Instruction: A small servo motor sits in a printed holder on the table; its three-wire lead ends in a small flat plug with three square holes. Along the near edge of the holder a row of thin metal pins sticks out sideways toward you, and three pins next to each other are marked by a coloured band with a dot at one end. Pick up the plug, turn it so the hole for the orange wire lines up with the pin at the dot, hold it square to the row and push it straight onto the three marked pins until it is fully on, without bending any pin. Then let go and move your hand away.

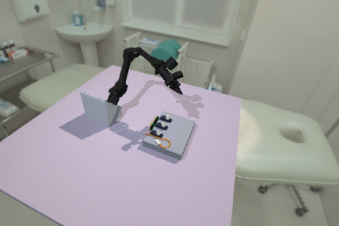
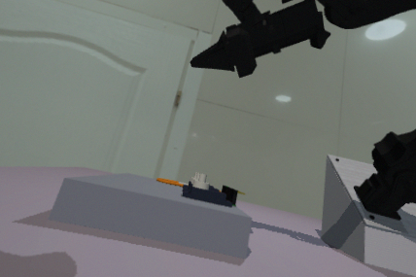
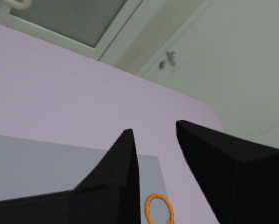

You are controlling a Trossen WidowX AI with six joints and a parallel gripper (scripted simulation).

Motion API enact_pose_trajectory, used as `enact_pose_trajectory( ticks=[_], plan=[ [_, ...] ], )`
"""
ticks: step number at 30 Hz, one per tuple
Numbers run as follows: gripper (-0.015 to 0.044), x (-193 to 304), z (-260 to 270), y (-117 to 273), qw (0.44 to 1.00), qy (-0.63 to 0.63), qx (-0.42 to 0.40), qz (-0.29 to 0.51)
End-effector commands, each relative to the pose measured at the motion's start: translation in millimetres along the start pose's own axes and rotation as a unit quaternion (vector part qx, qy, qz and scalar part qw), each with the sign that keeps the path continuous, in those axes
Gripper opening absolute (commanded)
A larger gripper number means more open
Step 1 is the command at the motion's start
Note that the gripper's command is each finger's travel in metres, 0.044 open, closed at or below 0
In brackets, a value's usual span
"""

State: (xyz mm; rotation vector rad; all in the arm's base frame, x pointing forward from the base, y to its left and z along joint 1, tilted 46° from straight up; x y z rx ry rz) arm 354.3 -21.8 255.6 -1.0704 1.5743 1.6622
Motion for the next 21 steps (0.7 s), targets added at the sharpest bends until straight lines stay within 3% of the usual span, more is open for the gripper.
enact_pose_trajectory(
  ticks=[1, 21],
  plan=[
    [0.0115, 8, -9, -22, 0.998, -0.017, -0.022, 0.053],
    [0.0115, 89, -52, -119, 0.926, -0.170, -0.136, 0.307]
  ],
)
Point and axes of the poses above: the point midway between the two fingers, 35 mm back from their tips, its own y axis back along the fingers, its own z axis across the jaws, x = y × z, the point moved 6 cm from there along y, back along the fingers, and after that the axes turned 9 degrees about y, right-handed, at the moved point
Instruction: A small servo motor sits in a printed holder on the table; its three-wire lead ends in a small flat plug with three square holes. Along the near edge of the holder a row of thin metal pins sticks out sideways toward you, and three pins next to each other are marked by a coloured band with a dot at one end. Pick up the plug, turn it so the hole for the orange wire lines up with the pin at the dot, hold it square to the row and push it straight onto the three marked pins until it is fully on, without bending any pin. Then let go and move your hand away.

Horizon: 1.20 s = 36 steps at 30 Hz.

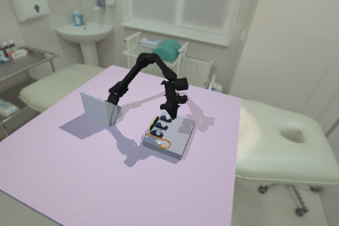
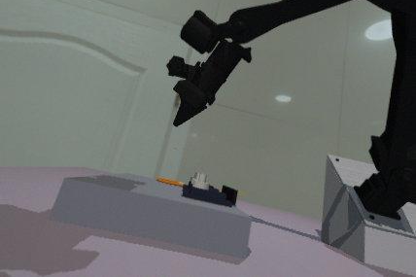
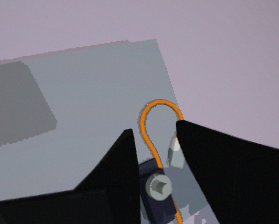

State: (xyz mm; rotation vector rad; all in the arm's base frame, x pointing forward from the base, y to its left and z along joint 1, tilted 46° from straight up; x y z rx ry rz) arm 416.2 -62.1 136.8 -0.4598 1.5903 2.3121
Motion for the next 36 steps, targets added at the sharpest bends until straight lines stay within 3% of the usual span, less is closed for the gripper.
enact_pose_trajectory(
  ticks=[1, 20, 36],
  plan=[
    [0.0115, 4, -16, -18, 0.998, -0.034, -0.028, 0.043],
    [0.0115, 56, -87, -106, 0.929, -0.240, -0.165, 0.229],
    [0.0115, 67, -78, -130, 0.924, -0.248, -0.171, 0.234]
  ],
)
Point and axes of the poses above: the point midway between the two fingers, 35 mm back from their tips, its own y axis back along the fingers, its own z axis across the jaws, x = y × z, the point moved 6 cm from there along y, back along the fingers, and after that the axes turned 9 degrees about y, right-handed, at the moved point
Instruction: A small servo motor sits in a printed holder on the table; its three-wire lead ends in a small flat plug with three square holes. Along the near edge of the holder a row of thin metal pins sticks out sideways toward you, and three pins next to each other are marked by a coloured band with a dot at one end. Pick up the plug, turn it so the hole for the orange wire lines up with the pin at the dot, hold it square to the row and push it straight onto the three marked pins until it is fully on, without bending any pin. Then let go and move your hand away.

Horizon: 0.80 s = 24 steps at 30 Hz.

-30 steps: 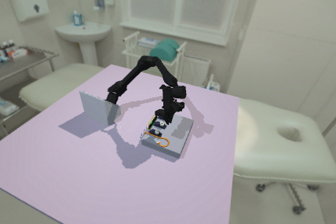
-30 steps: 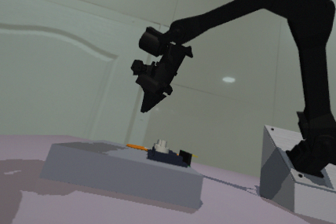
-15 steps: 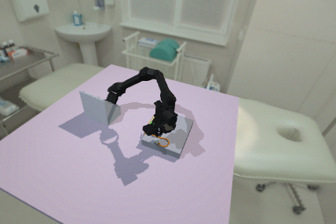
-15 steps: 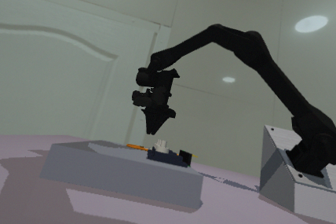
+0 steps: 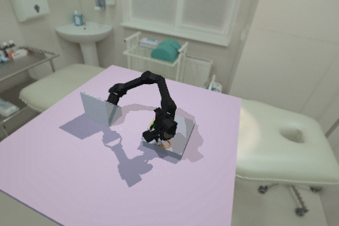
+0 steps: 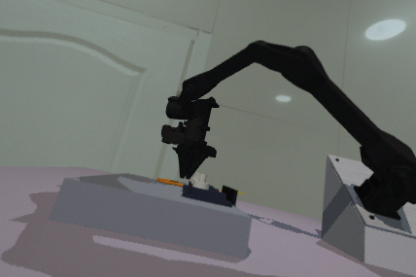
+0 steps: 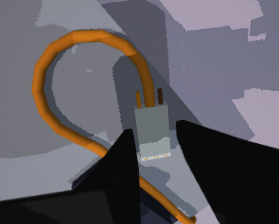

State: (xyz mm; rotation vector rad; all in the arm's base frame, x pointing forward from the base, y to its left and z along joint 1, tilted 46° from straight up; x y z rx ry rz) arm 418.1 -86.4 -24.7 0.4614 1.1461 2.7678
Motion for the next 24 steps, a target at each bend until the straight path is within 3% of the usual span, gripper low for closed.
enact_pose_trajectory(
  ticks=[1, 12, 15, 24],
  plan=[
    [0.0115, 1, -2, -3, 1.000, -0.005, -0.003, -0.001],
    [0.0115, 1, -2, -16, 1.000, -0.005, -0.003, -0.001],
    [0.0036, 1, -2, -16, 1.000, -0.005, -0.003, -0.001],
    [0.0000, 0, -2, -7, 1.000, -0.005, -0.003, -0.001]
  ],
)
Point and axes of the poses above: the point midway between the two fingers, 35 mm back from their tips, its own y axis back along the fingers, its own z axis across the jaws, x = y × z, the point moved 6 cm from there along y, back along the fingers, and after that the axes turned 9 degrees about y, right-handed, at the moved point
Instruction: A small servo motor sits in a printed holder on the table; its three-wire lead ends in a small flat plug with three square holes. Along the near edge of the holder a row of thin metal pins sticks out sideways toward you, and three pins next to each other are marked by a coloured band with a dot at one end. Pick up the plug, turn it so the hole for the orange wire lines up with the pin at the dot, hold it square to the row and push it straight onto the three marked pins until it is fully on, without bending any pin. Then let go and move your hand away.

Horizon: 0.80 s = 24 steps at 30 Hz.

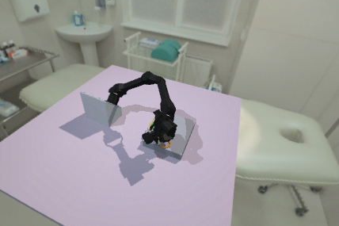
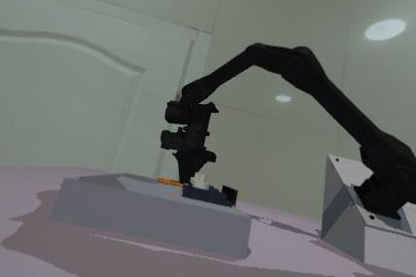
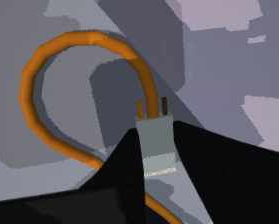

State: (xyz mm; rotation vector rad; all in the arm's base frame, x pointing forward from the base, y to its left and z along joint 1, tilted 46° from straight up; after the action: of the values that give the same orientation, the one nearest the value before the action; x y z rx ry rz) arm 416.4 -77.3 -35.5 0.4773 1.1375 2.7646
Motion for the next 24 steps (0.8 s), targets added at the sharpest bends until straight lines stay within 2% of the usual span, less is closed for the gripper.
enact_pose_trajectory(
  ticks=[1, 8, 13, 24],
  plan=[
    [0.0000, -1, 0, 11, 1.000, 0.001, -0.001, -0.002],
    [0.0000, -1, 0, 53, 1.000, 0.001, 0.000, -0.002],
    [0.0000, 1, 0, 57, 1.000, -0.008, 0.000, -0.002],
    [0.0000, 23, 5, 64, 0.984, -0.180, 0.000, -0.002]
  ],
)
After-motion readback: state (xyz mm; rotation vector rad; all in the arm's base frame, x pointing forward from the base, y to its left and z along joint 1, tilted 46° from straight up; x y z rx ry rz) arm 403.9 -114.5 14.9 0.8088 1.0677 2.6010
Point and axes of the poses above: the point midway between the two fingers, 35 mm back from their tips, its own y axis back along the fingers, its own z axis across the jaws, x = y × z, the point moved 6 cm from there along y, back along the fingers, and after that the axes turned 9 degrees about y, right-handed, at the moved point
